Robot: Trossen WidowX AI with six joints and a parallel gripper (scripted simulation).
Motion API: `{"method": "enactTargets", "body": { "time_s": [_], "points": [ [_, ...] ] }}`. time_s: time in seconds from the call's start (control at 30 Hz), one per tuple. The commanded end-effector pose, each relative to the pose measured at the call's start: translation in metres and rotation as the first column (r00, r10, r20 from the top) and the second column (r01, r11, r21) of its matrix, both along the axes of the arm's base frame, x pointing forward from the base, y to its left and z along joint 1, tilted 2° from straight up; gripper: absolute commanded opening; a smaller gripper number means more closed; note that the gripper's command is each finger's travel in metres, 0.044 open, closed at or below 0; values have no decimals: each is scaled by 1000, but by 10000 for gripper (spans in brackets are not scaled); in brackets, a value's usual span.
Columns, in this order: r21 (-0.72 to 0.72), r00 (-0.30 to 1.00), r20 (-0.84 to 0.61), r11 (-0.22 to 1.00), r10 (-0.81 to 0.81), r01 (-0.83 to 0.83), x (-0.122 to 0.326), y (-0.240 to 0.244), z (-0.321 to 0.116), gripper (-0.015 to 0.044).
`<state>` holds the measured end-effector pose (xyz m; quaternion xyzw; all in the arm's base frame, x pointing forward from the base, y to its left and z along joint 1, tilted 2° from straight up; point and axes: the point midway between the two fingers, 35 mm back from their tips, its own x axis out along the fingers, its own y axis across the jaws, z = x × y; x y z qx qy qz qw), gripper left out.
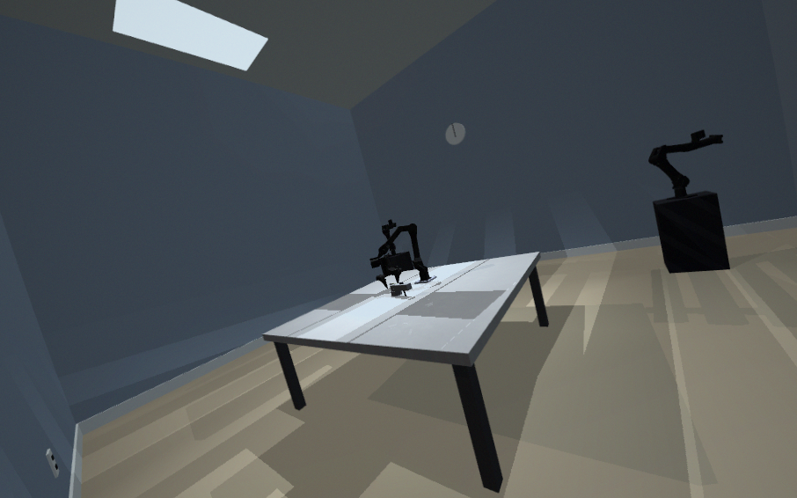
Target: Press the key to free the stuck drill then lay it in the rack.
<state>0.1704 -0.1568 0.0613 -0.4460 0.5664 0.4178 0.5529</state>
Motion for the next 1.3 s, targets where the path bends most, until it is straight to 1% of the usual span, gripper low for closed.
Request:
{"method": "enactTargets", "body": {
  "time_s": [0.0,0.27,0.33,0.4,0.5,0.67,0.73,0.87,1.03,1.17,1.27],
  "points": [
    [-1,1000,10,1000,5,-5,0,1,18,440],
    [-1,1000,10,1000,5,-5,1,2,57,440],
    [-1,1000,10,1000,5,-5,1,2,61,440],
    [-14,1000,16,1000,10,-10,5,1,53,440],
    [-59,997,64,998,42,-38,27,5,52,440],
    [-160,966,216,981,139,-105,88,29,55,440],
    [-182,963,266,983,50,-1,96,20,65,440],
    [-223,897,421,974,133,-40,145,55,66,440],
    [-225,765,608,970,213,-91,194,118,75,440],
    [-189,626,743,971,237,-143,219,179,88,440],
    [-142,513,829,970,225,-196,226,229,100,440]
  ]
}}
